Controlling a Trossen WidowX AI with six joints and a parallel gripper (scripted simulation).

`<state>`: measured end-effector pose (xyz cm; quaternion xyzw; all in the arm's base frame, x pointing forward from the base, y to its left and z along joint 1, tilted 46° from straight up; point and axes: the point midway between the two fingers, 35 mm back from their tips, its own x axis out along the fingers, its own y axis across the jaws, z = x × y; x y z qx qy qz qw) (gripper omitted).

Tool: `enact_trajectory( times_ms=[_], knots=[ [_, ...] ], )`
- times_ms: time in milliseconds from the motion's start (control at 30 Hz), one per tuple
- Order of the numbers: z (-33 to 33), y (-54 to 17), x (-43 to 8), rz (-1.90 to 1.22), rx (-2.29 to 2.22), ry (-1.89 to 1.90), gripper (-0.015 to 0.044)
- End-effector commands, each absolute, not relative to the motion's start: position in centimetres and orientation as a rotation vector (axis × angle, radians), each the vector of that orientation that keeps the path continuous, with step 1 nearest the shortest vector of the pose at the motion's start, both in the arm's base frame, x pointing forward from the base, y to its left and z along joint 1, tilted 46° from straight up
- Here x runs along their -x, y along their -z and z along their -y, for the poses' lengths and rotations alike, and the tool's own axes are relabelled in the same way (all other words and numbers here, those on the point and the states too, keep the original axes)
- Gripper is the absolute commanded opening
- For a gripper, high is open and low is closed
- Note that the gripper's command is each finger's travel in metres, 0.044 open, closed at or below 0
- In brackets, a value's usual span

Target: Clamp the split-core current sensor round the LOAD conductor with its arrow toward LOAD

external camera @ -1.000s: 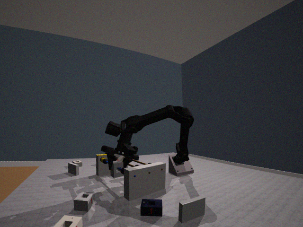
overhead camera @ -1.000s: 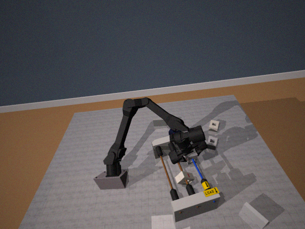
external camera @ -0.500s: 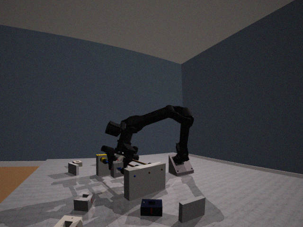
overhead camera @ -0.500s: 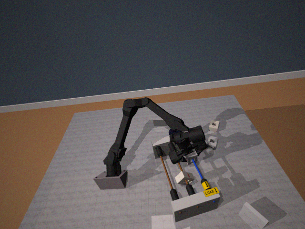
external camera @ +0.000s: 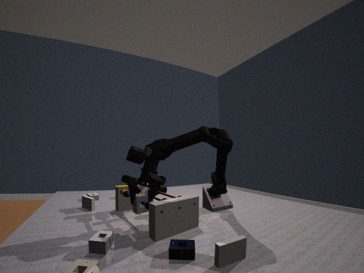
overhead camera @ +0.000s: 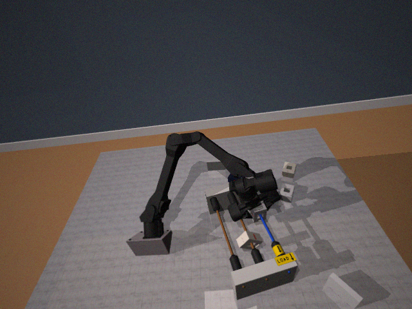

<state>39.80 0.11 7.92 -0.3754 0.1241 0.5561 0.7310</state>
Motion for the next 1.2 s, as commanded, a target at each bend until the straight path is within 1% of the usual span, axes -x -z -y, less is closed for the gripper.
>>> enact_trajectory(
  times_ms=[0,233,467,767,1000,1167],
  knots=[
    [-0.1,-7.9,-39.8,-0.273,0.826,-1.225,0.0263],
    [-0.1,-7.9,-39.8,-0.273,0.826,-1.225,0.0263],
    [-0.1,-7.9,-39.8,-0.273,0.826,-1.225,0.0440],
    [0.1,-8.1,-39.8,-0.275,0.827,-1.226,0.0440],
    [6.1,-13.9,-37.1,-0.301,0.826,-1.270,0.0440],
    [6.6,-14.6,-36.7,-0.300,0.824,-1.274,0.0440]
  ],
)
